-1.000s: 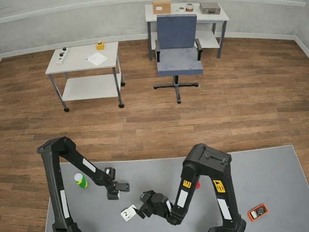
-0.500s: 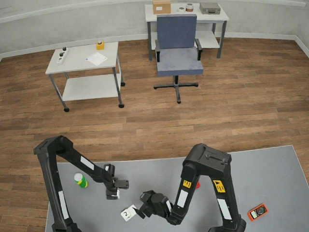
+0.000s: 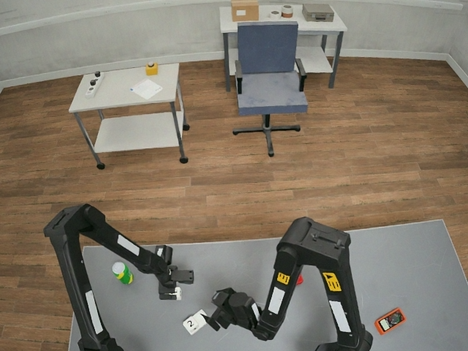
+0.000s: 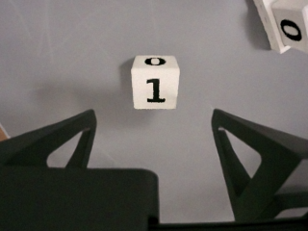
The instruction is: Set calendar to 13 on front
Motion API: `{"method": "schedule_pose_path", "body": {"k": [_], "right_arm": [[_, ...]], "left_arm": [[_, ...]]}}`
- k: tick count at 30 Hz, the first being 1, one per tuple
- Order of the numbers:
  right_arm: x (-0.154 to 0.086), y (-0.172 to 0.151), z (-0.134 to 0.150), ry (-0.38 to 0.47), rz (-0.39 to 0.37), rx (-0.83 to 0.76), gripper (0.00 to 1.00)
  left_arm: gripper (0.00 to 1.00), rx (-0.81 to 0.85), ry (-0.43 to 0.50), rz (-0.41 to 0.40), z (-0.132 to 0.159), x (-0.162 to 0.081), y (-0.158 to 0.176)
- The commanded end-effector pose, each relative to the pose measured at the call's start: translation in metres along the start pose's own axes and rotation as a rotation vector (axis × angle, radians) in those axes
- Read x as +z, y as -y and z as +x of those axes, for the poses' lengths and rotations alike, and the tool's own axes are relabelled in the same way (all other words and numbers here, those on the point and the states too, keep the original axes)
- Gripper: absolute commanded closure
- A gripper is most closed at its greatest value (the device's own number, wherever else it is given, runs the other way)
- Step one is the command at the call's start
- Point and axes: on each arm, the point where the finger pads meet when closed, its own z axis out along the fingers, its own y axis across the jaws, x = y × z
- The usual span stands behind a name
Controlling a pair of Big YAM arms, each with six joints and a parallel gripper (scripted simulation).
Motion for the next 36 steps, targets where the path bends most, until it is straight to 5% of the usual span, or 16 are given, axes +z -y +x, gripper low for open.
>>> {"method": "schedule_pose_path", "body": {"k": [1,12,32,36], "right_arm": [[0.001,0.003,-0.003,0.008,0.005,0.005,0.0],[0.001,0.003,-0.003,0.008,0.005,0.005,0.0],[0.001,0.003,-0.003,0.008,0.005,0.005,0.0],[0.001,0.003,-0.003,0.008,0.005,0.005,0.0]], "left_arm": [[0.0,0.119,-0.013,0.001,-0.015,0.006,0.011],[0.0,0.568,-0.235,-0.054,-0.057,0.017,0.035],[0.0,0.503,-0.246,-0.056,-0.051,0.017,0.033],[0.0,0.346,-0.247,-0.055,-0.045,0.013,0.026]]}}
